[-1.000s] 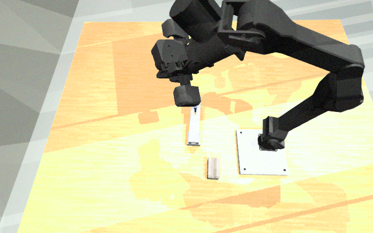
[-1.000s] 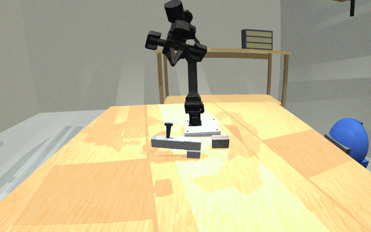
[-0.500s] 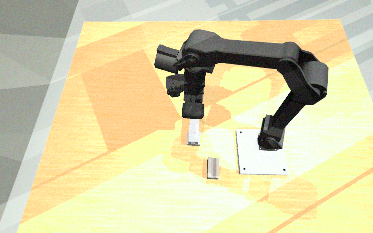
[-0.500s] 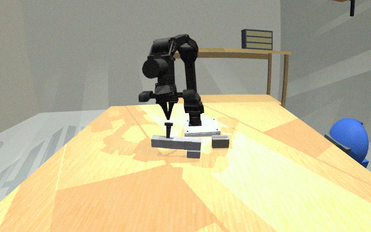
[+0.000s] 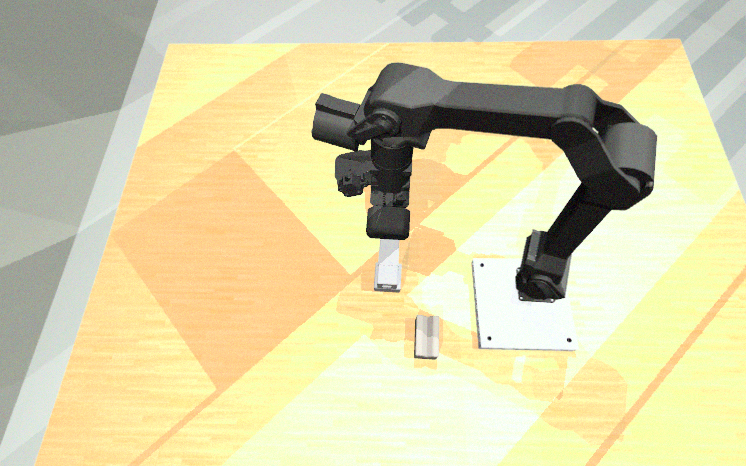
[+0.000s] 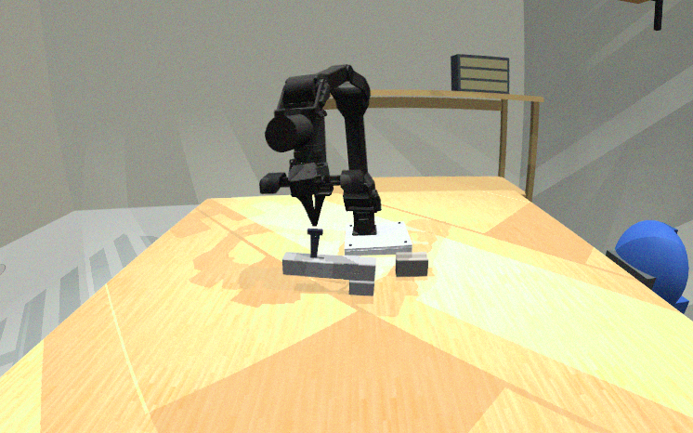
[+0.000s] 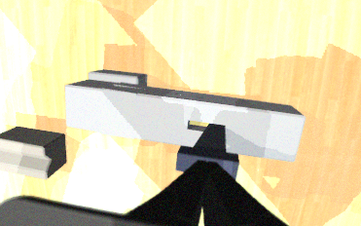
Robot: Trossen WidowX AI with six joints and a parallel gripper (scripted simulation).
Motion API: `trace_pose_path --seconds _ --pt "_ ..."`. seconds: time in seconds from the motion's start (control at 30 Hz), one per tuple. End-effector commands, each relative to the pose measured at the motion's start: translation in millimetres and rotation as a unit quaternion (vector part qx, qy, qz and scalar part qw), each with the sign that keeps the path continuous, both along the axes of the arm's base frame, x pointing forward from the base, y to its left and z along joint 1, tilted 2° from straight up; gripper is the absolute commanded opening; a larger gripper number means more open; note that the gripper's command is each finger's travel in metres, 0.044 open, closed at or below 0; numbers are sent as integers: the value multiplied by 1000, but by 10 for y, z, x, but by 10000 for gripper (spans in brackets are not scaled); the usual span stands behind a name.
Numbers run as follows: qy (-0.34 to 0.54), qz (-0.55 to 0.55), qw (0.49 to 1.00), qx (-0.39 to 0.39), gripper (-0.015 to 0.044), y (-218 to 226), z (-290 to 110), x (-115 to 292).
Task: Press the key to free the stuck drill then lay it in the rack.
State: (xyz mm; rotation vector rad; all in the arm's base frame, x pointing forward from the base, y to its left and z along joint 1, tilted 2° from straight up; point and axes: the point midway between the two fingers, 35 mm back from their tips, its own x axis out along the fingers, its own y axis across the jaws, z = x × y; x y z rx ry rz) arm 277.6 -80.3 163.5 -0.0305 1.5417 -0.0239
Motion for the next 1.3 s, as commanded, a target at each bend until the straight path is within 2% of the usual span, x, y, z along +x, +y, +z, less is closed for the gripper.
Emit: trace_pose_path --seconds 0.0,1.27 --pt "6 -3 1000 -2 0 -12 -77 -20" --pt "6 -3 1000 -2 0 -27 -222 -23"
